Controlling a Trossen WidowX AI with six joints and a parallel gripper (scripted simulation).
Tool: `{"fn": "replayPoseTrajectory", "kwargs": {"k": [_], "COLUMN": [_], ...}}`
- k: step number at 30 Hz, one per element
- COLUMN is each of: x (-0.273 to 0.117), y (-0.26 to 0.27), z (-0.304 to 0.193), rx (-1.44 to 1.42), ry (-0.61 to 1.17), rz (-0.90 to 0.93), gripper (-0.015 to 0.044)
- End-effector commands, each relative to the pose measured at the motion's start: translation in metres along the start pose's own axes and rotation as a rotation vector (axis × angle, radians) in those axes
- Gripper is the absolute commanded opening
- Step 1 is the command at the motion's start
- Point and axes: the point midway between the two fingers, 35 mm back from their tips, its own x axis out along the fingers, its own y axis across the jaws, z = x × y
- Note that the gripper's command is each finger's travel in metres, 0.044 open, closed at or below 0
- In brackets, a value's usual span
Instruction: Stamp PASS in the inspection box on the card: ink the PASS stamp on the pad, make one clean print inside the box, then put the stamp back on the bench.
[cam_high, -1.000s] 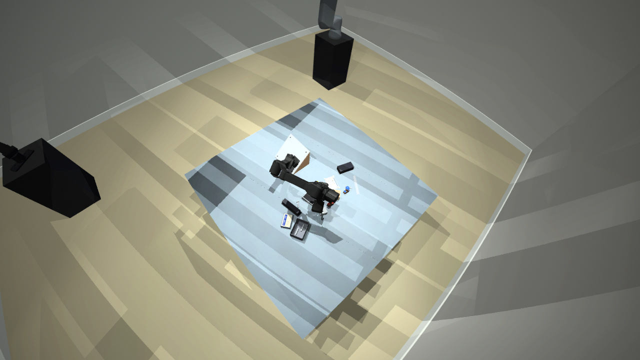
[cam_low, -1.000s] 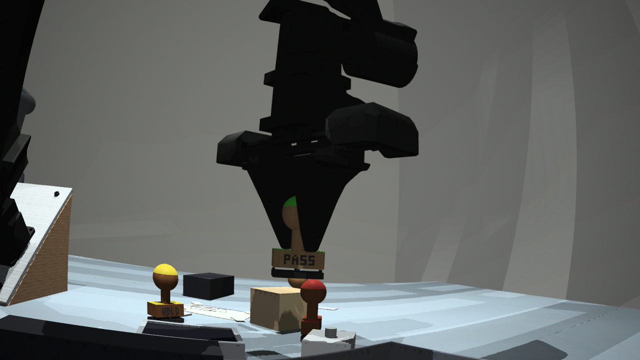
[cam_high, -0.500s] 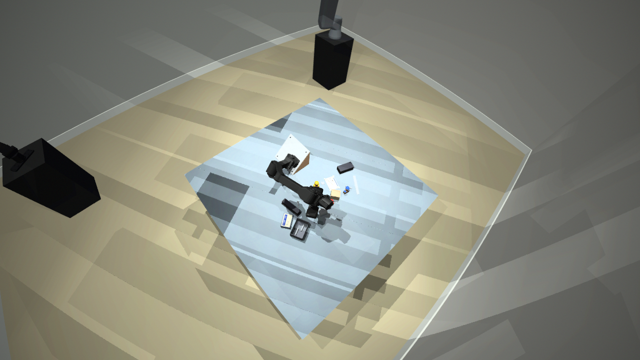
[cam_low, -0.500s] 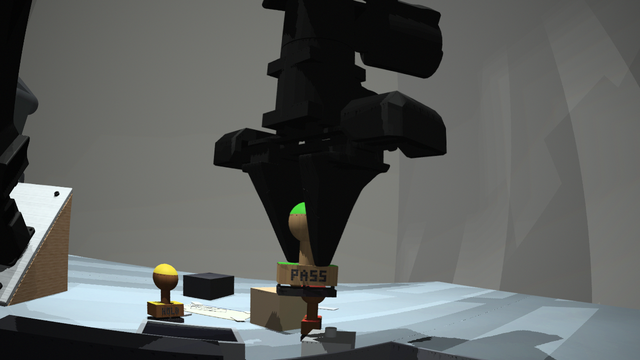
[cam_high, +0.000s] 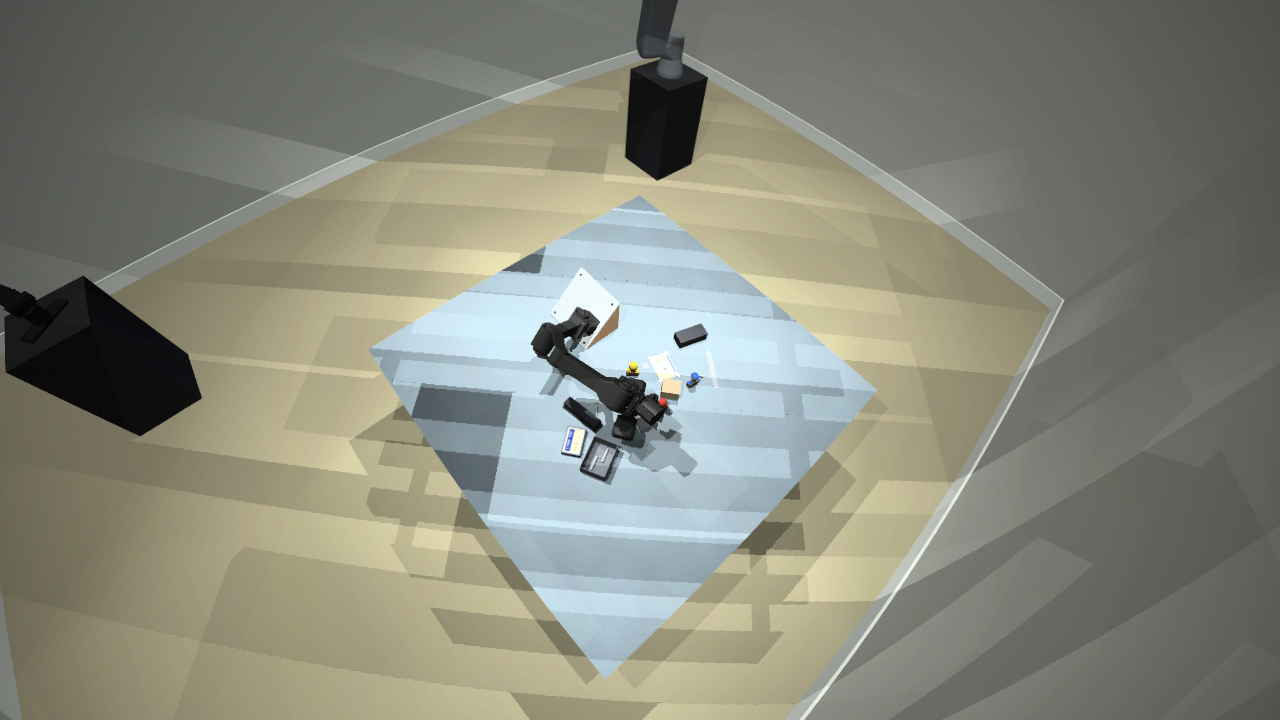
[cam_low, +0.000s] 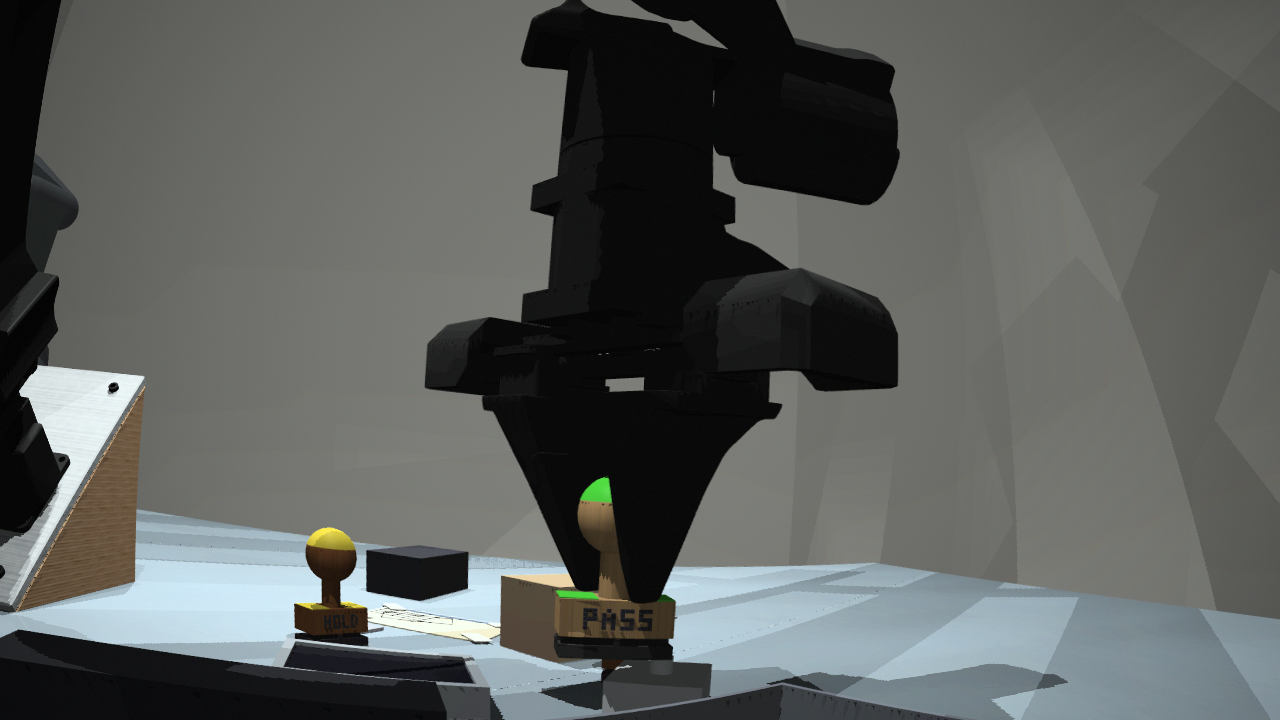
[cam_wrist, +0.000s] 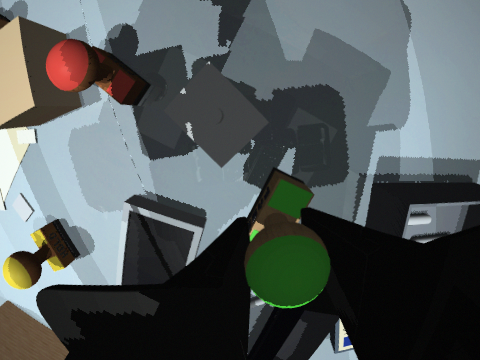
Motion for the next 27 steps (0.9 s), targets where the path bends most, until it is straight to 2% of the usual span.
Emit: {"fn": "replayPoseTrajectory", "kwargs": {"k": [1,22,27], "x": [0.007,0.037,0.034], "y": [0.0,-0.001,-0.001], "z": [-0.002,-0.005,-0.003], "rx": [-0.006,-0.006,0.0], "ry": [0.006,0.008,0.003], "rz": [-0.002,-0.004,-0.002], "gripper": [0.0,0.0,0.0131]}}
